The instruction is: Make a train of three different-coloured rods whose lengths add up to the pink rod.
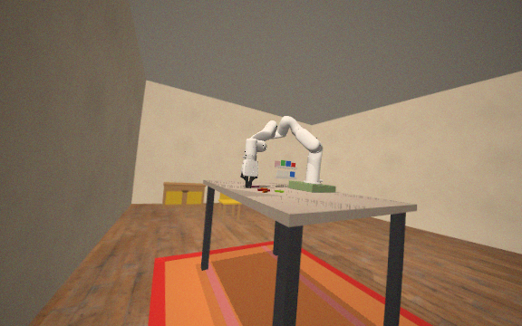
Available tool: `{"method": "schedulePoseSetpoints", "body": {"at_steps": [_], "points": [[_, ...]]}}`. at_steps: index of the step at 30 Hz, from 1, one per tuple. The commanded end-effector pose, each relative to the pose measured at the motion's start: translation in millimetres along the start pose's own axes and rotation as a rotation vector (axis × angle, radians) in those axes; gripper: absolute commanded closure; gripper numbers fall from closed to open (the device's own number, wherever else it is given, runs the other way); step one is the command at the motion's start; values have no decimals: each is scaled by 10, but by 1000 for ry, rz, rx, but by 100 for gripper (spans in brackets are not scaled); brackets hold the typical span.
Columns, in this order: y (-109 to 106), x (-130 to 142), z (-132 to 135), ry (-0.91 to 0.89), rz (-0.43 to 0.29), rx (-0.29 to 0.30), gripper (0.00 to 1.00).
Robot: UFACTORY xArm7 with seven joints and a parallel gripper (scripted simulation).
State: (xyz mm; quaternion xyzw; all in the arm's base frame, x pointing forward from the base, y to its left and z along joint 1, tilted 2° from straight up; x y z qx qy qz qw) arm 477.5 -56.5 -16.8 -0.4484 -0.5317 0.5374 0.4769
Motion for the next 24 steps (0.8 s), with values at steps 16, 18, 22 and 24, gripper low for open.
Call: {"method": "schedulePoseSetpoints", "body": {"at_steps": [16,18,22,24], "points": [[-16,-1,-14,0,1,-4,84],[-16,-1,-14,0,1,-4,80],[-16,-1,-14,0,1,-4,76],[-16,-1,-14,0,1,-4,76]]}}
Point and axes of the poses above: the point where the finger pads meet when closed, its own y axis out along the fingers, its own z axis across the jaws, x = y × z, the point moved 3 cm from there along -y, back along the fingers, and after that the axes turned 8 degrees about -y, right-handed, at the moved point
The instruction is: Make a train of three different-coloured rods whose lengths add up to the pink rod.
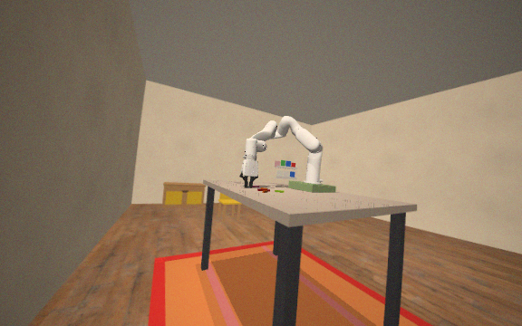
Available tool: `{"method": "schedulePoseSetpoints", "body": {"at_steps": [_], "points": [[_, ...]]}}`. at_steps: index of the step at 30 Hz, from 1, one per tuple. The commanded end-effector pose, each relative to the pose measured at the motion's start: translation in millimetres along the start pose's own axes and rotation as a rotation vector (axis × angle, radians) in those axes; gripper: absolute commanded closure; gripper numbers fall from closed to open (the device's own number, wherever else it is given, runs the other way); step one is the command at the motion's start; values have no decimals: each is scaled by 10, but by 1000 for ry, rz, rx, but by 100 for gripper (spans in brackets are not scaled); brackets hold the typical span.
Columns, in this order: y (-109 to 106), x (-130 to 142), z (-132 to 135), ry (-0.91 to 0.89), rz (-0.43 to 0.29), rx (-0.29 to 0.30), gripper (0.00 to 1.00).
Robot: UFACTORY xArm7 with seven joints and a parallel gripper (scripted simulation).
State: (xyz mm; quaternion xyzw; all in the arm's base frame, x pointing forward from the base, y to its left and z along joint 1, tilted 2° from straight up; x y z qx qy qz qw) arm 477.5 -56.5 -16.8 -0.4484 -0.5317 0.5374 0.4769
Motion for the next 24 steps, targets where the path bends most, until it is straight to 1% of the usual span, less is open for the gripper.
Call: {"method": "schedulePoseSetpoints", "body": {"at_steps": [1,10,13,17,24], "points": [[-16,-1,-14,0,1,-4,76],[-24,-2,-14,0,1,-4,76],[-70,-1,-14,0,1,-4,76],[-212,-1,-13,0,1,-4,76],[-585,-1,-12,0,1,-4,76]]}}
Point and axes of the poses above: the point where the finger pads meet when closed, its own y axis out along the fingers, its own z axis across the jaws, x = y × z, the point moved 3 cm from there along -y, back along the fingers, and after that the axes turned 8 degrees about -y, right-handed, at the moved point
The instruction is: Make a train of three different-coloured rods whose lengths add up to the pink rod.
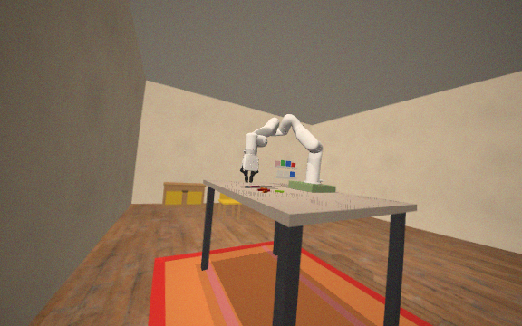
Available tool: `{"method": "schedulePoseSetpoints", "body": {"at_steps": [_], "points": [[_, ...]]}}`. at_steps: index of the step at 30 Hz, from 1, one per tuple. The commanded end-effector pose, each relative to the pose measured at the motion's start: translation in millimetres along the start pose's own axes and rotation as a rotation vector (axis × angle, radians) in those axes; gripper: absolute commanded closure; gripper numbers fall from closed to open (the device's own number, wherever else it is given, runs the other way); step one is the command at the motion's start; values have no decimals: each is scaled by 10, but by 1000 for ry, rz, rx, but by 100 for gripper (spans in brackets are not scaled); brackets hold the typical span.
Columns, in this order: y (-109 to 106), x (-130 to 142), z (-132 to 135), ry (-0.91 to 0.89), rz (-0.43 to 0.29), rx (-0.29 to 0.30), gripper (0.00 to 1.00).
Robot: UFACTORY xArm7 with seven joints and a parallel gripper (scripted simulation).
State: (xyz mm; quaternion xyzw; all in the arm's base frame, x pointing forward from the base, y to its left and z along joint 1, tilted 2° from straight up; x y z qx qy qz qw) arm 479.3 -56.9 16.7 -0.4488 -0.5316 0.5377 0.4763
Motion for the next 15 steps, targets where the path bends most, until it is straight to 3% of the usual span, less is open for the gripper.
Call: {"method": "schedulePoseSetpoints", "body": {"at_steps": [1,9,15], "points": [[-302,-4,-6,0,0,-3,76],[-530,-4,-5,0,0,-3,76],[-581,-4,-5,0,0,-3,76]]}}
Point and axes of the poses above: the point where the finger pads meet when closed, its own y axis out along the fingers, its own z axis across the jaws, x = y × z, the point moved 3 cm from there along -y, back along the fingers, and after that the axes turned 8 degrees about -y, right-handed, at the moved point
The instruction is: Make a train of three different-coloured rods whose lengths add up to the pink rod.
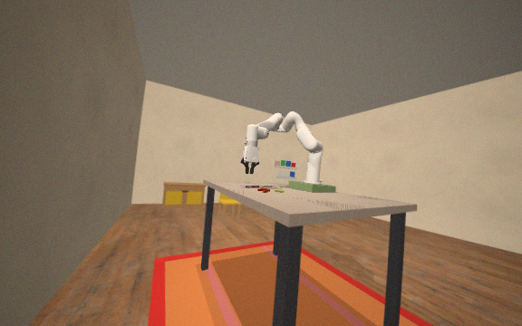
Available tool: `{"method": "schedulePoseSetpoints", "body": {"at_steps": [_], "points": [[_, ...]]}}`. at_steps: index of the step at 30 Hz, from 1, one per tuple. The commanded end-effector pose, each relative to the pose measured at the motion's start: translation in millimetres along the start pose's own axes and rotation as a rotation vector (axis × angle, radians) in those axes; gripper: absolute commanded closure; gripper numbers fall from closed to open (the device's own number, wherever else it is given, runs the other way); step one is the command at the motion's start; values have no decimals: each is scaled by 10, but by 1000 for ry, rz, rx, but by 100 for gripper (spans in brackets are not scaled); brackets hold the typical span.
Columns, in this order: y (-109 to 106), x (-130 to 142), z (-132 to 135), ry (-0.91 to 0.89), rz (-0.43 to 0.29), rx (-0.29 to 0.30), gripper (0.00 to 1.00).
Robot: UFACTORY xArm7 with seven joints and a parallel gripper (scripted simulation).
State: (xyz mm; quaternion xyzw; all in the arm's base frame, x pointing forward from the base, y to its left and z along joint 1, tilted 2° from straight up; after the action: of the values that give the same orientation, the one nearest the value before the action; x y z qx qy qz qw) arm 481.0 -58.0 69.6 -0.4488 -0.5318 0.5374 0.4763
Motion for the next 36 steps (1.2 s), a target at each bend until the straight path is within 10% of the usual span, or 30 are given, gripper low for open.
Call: {"method": "schedulePoseSetpoints", "body": {"at_steps": [1,36], "points": [[-51,-3,-6,0,0,-3,0],[-28,365,47,257,-7,4,0]]}}
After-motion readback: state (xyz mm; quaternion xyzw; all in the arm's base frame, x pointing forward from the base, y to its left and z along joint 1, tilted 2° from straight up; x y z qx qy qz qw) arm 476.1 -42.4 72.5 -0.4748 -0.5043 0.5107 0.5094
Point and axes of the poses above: the point where the finger pads meet when closed, its own y axis out along the fingers, its own z axis across the jaws, x = y × z, the point moved 3 cm from there along -y, back along the fingers, and after that the axes turned 8 degrees about -y, right-handed, at the moved point
